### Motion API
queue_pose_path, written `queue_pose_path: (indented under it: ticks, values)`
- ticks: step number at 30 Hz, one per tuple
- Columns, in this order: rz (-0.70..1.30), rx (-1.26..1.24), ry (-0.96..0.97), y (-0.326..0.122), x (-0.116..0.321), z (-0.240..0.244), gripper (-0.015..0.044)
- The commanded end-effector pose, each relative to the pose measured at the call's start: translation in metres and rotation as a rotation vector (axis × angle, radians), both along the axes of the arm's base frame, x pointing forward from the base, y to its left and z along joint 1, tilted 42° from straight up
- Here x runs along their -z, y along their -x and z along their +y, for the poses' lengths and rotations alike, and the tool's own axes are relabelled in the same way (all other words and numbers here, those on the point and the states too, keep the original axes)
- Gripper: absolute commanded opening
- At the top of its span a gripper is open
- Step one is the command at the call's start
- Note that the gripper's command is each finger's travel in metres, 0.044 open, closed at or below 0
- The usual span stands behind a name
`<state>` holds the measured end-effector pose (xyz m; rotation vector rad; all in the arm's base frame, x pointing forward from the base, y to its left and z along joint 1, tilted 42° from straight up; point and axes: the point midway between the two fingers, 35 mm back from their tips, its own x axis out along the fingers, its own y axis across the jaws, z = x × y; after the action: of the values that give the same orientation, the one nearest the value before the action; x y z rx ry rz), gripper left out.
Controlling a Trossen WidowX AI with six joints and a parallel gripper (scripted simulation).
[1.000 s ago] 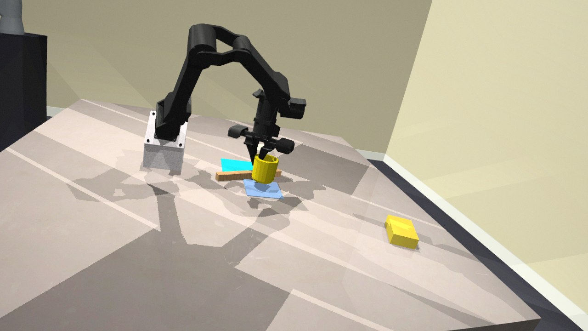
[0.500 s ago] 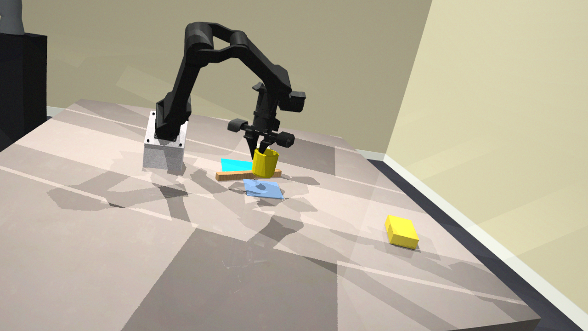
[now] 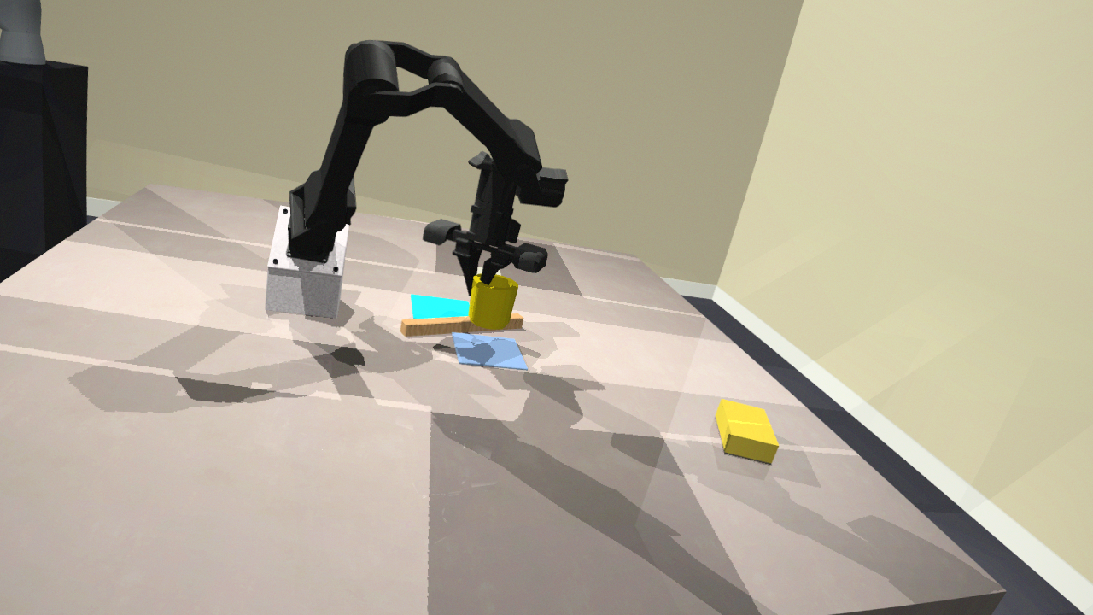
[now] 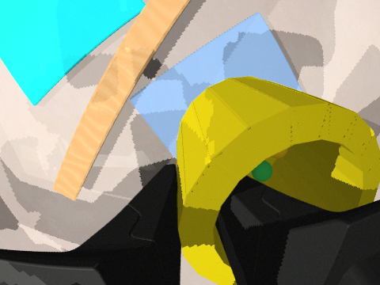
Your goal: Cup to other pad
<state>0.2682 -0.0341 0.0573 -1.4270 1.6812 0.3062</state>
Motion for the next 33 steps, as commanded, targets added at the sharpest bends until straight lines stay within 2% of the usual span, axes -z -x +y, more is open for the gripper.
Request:
queue_pose_path:
  ticks: [1, 33]
  values:
    - [0.000, 0.003, -0.004, 0.004, 0.006, 0.006, 0.0000]
    - [-0.005, 0.006, -0.012, 0.030, 0.052, 0.063, 0.0000]
